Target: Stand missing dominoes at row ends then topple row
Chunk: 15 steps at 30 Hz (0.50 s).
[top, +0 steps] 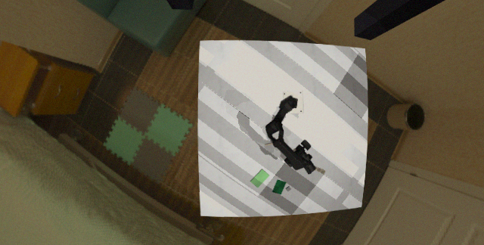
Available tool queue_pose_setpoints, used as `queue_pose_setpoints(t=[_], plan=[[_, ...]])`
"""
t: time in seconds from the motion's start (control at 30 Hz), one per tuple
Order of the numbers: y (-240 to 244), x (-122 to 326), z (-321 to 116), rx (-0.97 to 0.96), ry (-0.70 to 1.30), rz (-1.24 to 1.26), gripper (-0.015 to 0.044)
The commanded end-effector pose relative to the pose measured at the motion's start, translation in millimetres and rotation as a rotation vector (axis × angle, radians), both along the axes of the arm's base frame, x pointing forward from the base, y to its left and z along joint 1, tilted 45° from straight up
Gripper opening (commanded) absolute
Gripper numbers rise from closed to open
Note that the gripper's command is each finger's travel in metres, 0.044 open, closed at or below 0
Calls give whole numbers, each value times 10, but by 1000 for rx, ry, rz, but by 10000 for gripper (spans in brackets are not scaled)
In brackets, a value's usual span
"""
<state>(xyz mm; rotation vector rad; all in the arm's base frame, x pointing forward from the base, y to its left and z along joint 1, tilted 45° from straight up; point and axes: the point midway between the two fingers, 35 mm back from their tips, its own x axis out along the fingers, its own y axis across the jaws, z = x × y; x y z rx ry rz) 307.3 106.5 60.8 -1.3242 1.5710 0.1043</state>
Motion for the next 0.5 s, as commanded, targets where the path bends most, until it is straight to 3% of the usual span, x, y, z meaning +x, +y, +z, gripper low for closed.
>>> queue_pose_setpoints(t=[0.0, 0.47], plan=[[-134, 33, -130, -3, 0, 7, 107], [-520, 49, -483, -12, 2, 12, 107]])
